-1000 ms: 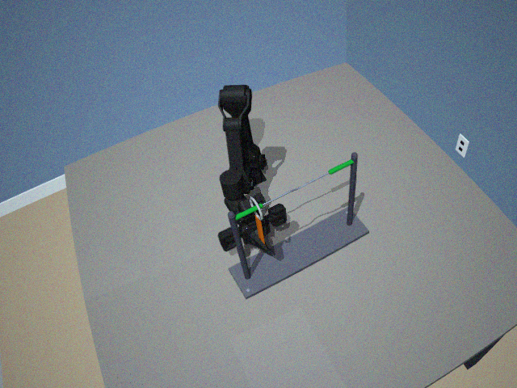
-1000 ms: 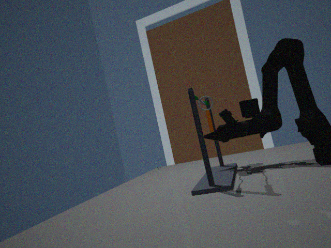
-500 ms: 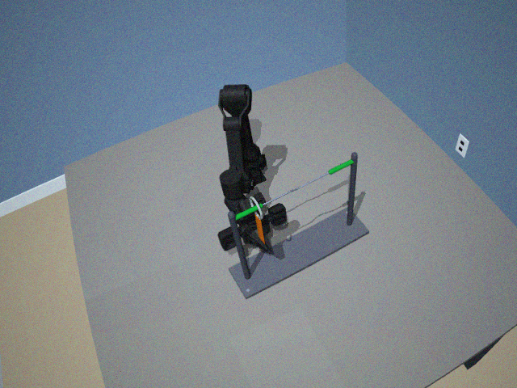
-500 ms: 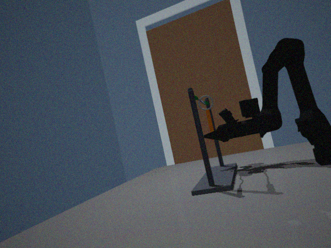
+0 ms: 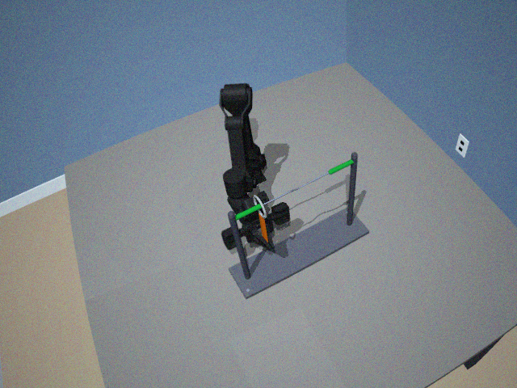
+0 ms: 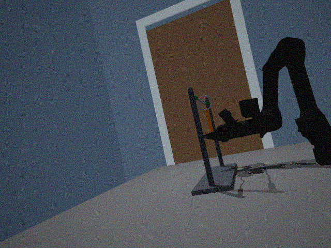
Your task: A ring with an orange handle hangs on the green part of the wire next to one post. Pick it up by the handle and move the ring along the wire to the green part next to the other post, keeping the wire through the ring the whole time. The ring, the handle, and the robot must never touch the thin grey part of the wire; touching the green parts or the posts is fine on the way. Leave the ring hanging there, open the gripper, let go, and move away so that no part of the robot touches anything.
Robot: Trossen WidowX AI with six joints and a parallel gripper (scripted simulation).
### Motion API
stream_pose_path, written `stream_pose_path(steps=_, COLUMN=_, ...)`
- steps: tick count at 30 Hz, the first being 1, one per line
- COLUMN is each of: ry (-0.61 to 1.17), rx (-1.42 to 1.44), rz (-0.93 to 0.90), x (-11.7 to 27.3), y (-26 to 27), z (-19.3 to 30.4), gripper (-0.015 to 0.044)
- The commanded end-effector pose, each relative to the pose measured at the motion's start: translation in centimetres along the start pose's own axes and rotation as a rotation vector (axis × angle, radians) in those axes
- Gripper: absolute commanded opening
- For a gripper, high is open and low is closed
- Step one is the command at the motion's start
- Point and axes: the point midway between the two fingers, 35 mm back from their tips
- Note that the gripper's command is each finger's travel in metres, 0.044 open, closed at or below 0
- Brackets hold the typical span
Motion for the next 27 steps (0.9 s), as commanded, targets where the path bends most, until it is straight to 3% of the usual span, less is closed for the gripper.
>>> stream_pose_path(steps=1, ry=-0.002, rx=-0.003, rz=0.004, x=0.1, y=0.3, z=-0.1, gripper=-0.015)
stream_pose_path(steps=27, ry=-0.001, rx=-0.011, rz=0.008, x=0.0, y=3.0, z=-0.4, gripper=-0.015)
Point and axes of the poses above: the point midway between the two fingers, 35 mm back from their tips, its own x axis back along the fingers, its own y axis across the jaws, z = x × y, and after that the axes turned 5 degrees about x, right-handed
